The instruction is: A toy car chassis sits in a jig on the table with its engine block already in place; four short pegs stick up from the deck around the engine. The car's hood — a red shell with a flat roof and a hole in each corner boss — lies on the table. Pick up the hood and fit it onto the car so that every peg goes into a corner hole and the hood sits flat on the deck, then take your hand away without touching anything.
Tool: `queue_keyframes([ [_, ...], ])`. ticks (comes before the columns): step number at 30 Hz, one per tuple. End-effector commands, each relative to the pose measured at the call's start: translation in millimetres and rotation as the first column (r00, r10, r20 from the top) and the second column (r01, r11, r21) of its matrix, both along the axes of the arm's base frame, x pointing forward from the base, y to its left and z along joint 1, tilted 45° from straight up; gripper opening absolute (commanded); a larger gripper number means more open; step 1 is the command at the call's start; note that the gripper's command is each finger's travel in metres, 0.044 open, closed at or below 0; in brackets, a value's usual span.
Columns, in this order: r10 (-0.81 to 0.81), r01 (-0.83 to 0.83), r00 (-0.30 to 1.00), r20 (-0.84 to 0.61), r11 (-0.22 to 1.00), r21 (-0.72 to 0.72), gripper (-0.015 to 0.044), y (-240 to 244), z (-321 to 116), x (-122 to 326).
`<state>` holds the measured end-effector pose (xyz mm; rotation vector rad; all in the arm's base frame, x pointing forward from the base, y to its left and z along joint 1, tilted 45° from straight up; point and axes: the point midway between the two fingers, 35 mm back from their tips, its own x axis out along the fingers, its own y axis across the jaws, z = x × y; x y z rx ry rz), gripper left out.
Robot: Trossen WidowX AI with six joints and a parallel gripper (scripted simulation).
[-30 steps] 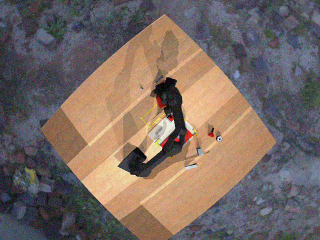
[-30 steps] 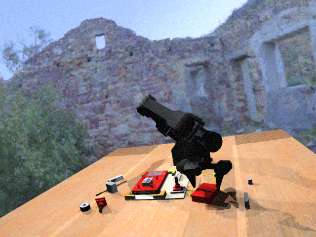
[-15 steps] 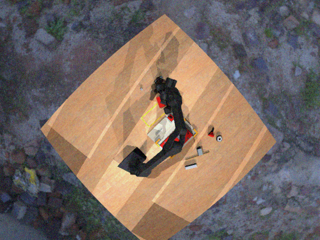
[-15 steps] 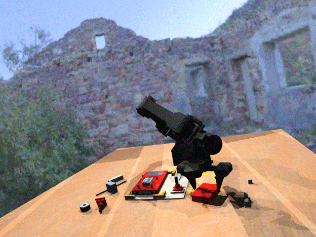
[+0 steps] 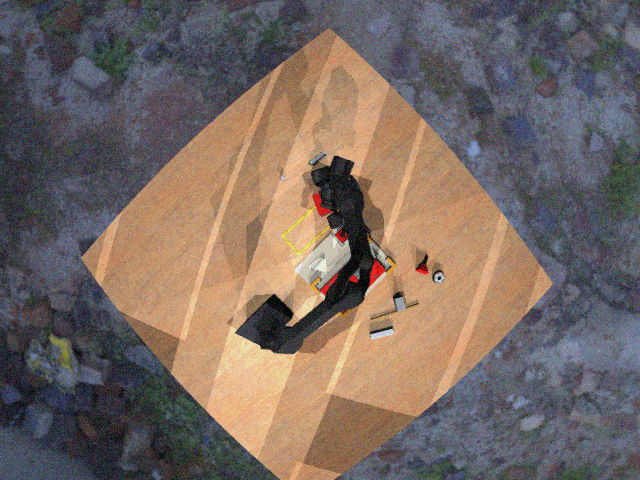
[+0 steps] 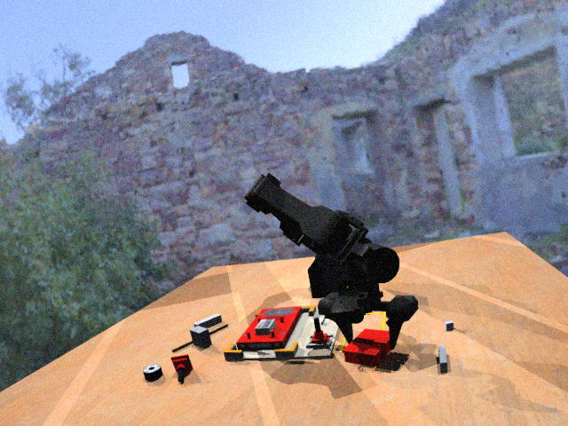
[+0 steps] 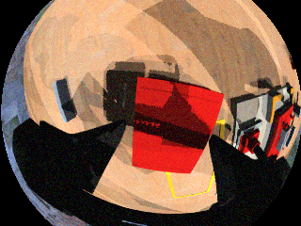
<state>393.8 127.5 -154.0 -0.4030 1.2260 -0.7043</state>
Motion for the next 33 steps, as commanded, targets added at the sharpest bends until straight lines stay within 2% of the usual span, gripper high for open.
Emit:
queue_keyframes([
  [1,0.001,-0.001,1.0,-0.002,1.0,-0.006,0.044,-4,-2,0],
  [5,0.001,-0.001,1.0,-0.002,1.0,-0.006,0.044,-5,-3,1],
  [8,0.0,0.0,1.0,0.0,1.0,0.0,0.0361,-2,-2,0],
  [18,0.0,0.0,1.0,0.0,1.0,0.0,0.0295,-2,-2,0],
  [29,0.001,-0.001,1.0,0.0,1.0,0.001,0.0006,10,10,-2],
  [33,0.001,-0.001,1.0,0.0,1.0,0.001,0.0,18,18,-4],
])
